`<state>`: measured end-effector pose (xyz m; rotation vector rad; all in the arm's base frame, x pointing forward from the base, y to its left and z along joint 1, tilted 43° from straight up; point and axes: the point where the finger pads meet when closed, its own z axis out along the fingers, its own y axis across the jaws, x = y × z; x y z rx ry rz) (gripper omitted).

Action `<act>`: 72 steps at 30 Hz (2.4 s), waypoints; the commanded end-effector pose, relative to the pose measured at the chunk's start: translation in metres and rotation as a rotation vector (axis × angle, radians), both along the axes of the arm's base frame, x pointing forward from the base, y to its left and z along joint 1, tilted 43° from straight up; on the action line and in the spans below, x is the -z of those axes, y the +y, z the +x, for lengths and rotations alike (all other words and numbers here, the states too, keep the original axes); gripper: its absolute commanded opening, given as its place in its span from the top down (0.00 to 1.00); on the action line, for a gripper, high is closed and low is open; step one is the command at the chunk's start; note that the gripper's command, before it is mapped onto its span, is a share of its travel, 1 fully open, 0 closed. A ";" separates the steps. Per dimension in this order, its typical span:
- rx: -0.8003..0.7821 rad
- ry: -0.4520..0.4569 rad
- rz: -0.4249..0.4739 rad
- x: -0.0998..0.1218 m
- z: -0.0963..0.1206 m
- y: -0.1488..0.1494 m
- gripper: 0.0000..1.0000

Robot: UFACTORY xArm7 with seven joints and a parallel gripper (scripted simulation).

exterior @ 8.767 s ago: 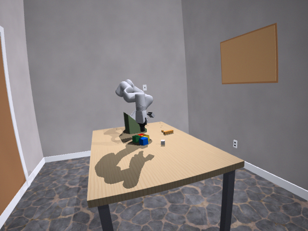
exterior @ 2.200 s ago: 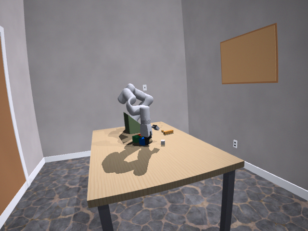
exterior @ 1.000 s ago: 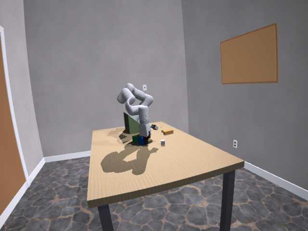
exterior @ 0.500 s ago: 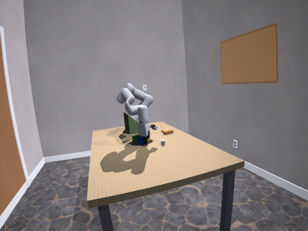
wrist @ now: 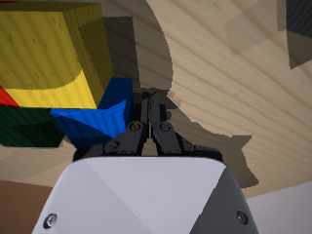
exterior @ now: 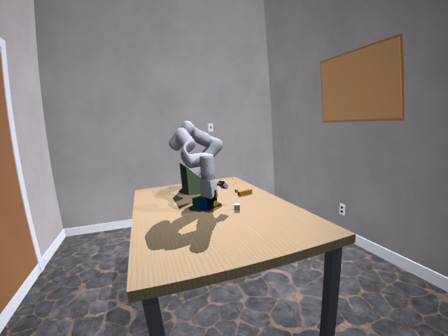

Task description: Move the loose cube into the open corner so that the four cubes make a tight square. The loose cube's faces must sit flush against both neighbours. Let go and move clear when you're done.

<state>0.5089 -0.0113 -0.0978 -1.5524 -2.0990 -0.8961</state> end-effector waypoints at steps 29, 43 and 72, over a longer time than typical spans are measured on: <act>0.003 -0.003 -0.002 0.002 -0.011 -0.004 1.00; 0.003 -0.003 -0.002 0.003 -0.013 -0.005 1.00; 0.003 -0.003 -0.002 0.003 -0.014 -0.005 1.00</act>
